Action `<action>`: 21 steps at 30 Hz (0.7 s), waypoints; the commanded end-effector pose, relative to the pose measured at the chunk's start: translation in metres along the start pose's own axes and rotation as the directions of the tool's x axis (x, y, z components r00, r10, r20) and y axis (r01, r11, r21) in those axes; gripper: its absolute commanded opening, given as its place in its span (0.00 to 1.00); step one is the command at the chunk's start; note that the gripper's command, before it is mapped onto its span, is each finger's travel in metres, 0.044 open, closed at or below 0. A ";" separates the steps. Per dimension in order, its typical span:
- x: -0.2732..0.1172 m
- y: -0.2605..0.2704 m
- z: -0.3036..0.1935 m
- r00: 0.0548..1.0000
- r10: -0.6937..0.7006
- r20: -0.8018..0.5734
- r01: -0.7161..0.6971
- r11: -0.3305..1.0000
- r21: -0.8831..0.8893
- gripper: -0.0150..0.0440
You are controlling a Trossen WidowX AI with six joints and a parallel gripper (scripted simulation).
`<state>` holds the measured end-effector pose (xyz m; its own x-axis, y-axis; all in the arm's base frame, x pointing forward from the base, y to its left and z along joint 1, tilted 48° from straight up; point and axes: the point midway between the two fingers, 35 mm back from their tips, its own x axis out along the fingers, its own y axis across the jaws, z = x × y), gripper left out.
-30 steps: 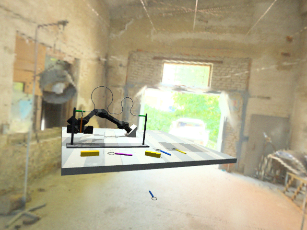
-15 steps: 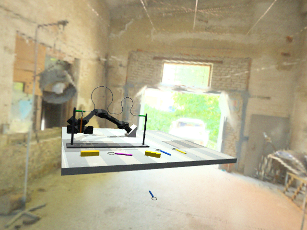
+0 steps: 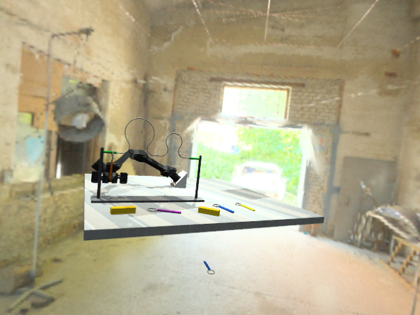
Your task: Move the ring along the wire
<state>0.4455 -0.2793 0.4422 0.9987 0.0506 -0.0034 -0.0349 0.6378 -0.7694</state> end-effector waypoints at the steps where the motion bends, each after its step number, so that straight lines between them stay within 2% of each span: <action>1: 0.000 0.000 0.000 1.000 0.000 0.000 0.000 1.000 0.000 0.12; 4: 0.000 0.000 0.000 1.000 0.000 0.000 0.000 1.000 0.000 0.00; 21: 0.000 0.001 0.015 1.000 -0.005 0.000 0.005 1.000 0.007 0.00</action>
<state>0.4474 -0.2733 0.4438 0.9988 0.0484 -0.0082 -0.0374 0.6437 -0.7644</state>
